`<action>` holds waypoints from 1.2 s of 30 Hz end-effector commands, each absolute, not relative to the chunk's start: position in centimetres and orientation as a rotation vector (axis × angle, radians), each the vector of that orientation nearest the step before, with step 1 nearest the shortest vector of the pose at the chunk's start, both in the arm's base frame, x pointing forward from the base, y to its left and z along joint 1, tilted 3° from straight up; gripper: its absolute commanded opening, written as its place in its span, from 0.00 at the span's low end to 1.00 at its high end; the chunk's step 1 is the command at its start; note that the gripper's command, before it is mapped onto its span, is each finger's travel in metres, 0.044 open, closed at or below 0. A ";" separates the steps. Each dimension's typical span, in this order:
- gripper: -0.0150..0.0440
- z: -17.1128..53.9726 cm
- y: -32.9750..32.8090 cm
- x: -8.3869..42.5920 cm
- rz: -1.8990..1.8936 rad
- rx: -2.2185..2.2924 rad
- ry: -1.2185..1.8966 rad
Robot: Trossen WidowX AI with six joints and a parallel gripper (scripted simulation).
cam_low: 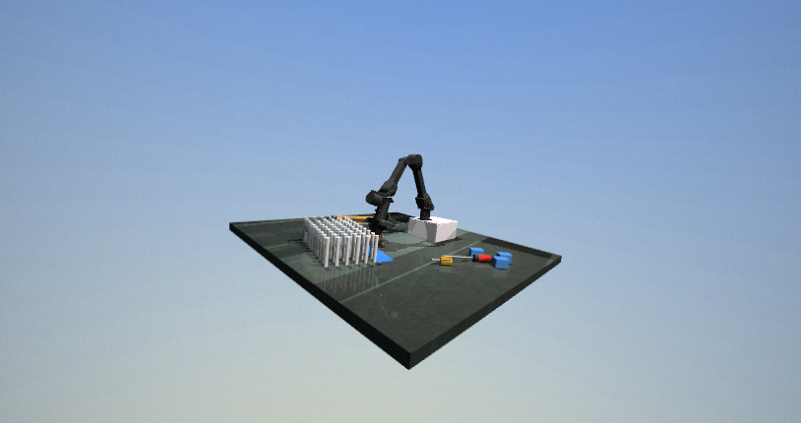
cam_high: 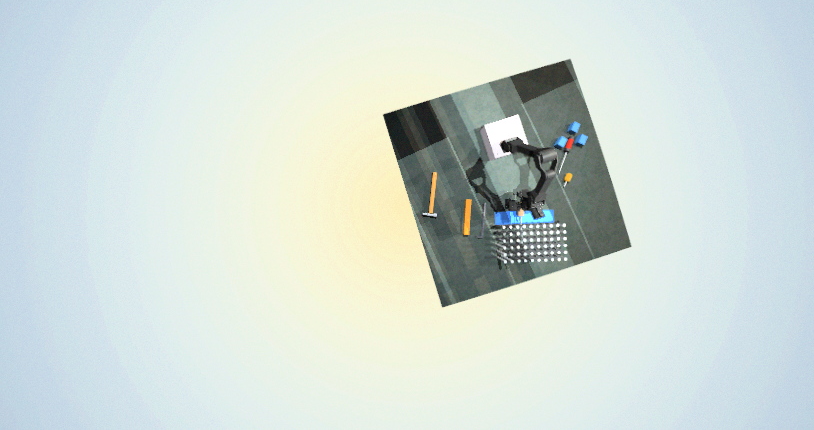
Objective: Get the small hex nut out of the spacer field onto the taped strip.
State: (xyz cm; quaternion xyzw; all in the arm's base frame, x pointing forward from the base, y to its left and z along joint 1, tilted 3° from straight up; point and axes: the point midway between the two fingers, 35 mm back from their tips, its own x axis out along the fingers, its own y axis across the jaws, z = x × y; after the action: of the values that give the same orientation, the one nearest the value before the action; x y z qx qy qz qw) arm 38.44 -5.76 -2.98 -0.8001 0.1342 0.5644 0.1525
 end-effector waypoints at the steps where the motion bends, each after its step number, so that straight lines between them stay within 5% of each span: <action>1: 0.25 -3.5 -5.7 38.4 1.623 -2.295 0.378; 36: 0.25 -4.4 -5.4 37.5 1.624 -2.293 0.380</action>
State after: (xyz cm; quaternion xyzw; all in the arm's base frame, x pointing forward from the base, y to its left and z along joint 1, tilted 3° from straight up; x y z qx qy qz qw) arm 37.77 -5.51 -4.52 -0.7990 0.1322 0.5669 0.1509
